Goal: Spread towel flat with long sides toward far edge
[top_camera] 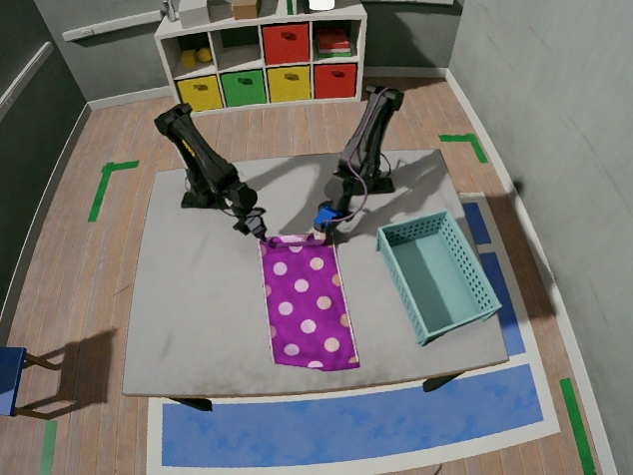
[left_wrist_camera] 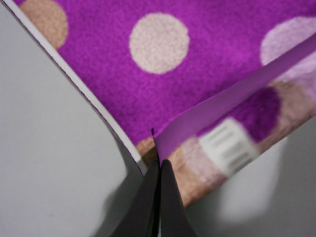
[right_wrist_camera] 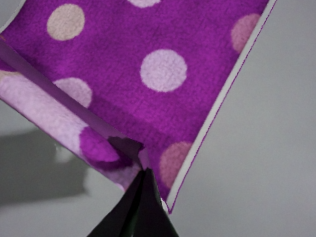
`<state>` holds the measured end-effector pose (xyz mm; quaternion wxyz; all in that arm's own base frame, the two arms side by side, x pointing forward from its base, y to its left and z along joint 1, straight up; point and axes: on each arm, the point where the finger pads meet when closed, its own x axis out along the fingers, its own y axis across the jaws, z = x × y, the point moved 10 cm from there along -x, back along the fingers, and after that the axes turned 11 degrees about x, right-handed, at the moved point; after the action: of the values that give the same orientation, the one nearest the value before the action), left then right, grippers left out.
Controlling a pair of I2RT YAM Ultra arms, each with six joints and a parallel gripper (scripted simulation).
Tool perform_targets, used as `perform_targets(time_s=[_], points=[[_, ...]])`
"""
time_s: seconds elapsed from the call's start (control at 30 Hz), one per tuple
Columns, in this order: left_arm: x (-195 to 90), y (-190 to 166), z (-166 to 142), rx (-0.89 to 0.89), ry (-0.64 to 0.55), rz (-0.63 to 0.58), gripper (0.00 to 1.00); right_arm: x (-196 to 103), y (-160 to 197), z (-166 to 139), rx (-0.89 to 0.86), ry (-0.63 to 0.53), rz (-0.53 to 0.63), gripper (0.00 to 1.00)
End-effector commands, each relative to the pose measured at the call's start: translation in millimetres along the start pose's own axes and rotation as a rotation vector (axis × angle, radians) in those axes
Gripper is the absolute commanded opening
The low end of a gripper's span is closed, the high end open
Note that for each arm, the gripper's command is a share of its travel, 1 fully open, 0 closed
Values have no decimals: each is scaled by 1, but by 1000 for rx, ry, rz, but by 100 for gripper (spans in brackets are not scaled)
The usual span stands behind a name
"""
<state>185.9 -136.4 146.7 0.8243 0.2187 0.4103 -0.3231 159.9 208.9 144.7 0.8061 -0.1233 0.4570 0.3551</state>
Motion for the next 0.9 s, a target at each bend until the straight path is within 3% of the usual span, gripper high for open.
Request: perform_targets(time_s=[0.0, 0.87], points=[[3, -8, -18, 17, -16, 13, 0, 2, 3, -16, -33, -31, -4, 0], [16, -29, -60, 78, 3, -34, 0, 18, 11, -62, -100, 12, 33, 0]])
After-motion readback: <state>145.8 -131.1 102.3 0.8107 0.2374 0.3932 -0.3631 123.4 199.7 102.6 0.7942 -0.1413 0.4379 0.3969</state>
